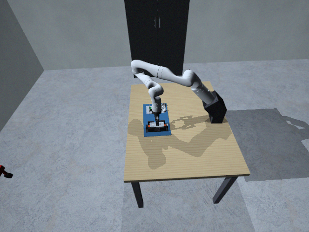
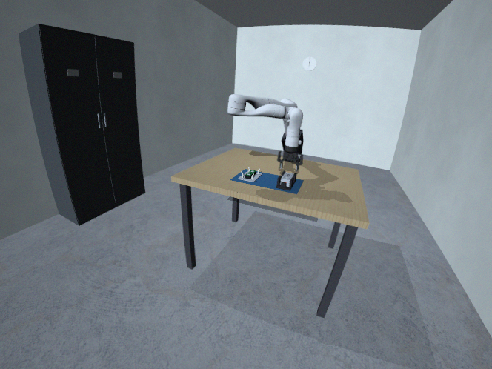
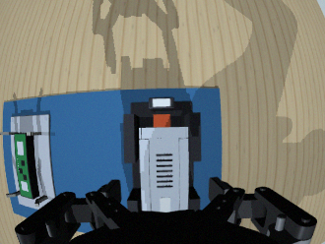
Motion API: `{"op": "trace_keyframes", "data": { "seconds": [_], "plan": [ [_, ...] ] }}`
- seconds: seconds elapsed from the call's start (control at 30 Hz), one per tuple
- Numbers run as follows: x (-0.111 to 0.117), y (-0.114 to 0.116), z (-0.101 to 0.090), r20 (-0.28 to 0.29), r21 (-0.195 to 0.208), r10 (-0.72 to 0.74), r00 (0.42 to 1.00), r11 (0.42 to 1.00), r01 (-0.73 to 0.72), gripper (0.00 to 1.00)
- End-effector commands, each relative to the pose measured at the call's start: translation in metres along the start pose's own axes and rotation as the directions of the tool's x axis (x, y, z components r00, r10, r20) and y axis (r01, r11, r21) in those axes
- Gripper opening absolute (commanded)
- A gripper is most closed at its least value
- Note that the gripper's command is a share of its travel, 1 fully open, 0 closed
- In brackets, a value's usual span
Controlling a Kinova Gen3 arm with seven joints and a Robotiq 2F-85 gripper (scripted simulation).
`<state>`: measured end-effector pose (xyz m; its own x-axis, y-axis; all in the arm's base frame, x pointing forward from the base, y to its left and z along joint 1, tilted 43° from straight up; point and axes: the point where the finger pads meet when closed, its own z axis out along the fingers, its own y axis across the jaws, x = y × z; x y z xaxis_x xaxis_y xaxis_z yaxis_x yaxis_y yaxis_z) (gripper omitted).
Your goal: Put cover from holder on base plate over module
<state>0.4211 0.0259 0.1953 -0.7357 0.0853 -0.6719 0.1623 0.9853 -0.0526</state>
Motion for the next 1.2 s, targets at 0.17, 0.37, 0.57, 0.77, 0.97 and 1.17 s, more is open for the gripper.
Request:
{"op": "trace_keyframes", "data": {
  "seconds": [0.17,0.37,0.57,0.77,0.97,1.17],
  "plan": [
    [0.000,0.000,0.000,0.001,0.000,0.000,1.000,1.000,0.000,1.00],
    [0.000,0.000,0.000,0.001,0.000,0.000,1.000,1.000,0.000,1.00],
    [-0.001,0.000,0.010,0.002,0.001,0.000,1.000,1.000,0.000,1.00],
    [-0.002,-0.001,0.040,0.006,0.002,0.001,1.000,1.000,-0.001,1.00],
    [-0.003,-0.001,0.050,0.007,0.003,0.001,1.000,1.000,-0.001,1.00],
    [-0.003,-0.002,0.053,0.008,0.005,0.001,1.000,1.000,-0.001,1.00]
  ]
}}
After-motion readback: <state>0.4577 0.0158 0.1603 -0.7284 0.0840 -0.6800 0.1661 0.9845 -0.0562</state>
